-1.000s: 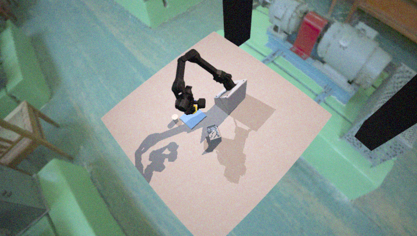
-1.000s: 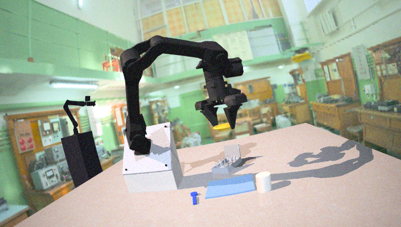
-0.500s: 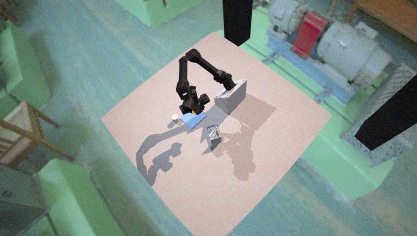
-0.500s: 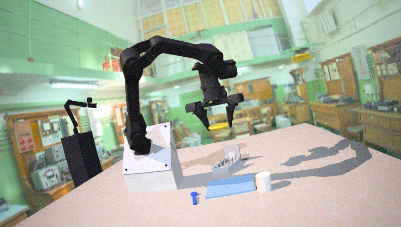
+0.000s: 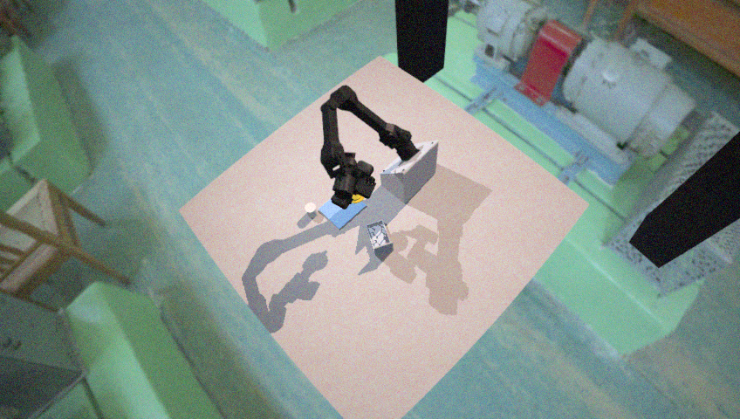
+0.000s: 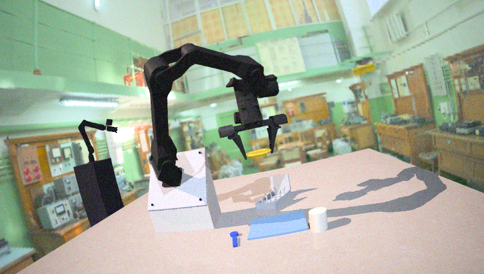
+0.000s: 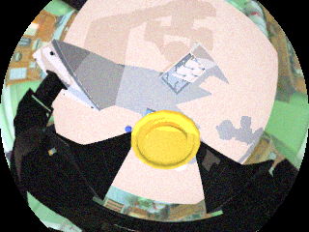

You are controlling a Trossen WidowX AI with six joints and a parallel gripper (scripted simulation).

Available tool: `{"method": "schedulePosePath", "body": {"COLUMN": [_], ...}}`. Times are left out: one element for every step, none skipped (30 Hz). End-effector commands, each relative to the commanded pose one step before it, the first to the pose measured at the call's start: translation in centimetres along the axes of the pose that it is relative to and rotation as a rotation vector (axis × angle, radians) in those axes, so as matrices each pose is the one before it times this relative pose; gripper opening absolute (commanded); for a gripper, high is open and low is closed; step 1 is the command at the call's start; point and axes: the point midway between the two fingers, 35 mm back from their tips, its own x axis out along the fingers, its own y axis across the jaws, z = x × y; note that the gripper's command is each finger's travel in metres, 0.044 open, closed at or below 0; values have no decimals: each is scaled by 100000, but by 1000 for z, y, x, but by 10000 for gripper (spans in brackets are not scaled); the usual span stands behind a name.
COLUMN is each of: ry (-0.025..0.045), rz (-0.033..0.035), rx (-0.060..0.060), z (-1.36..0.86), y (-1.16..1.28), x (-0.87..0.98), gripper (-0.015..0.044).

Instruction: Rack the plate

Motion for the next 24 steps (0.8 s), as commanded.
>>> {"method": "schedulePosePath", "body": {"ry": [-359,43,44,45,46,47,48,48,49,50,50,50,51,51,51,50,50,50,49,49,48,39,23,8], "rz": [342,10,12,14,16,18,21,23,25,28,30,33,36,38,41,44,46,49,52,55,57,49,30,10], "rx": [-13560,-3441,-3440,-3441,-3440,-3440,-3439,-3439,-3438,-3438,-3437,-3437,-3435,-3436,-3436,-3435,-3435,-3434,-3434,-3433,-3431,-2813,-1687,-562], "z": [678,150,151,153,155,156,157,158,159,160,161,162,162,163,163,163,163,163,163,163,162,133,79,26], "y": [482,81,77,72,68,64,59,55,51,46,42,37,33,29,24,20,15,11,7,2,-2,-5,-5,-2], "x": [91,12,12,12,13,13,14,14,15,15,15,16,16,17,17,17,18,18,19,19,20,16,10,3], "gripper": [0,0,0,0,0,0,0,0,0,0,0,0,0,0,0,0,0,0,0,0,0,0,0,0]}}
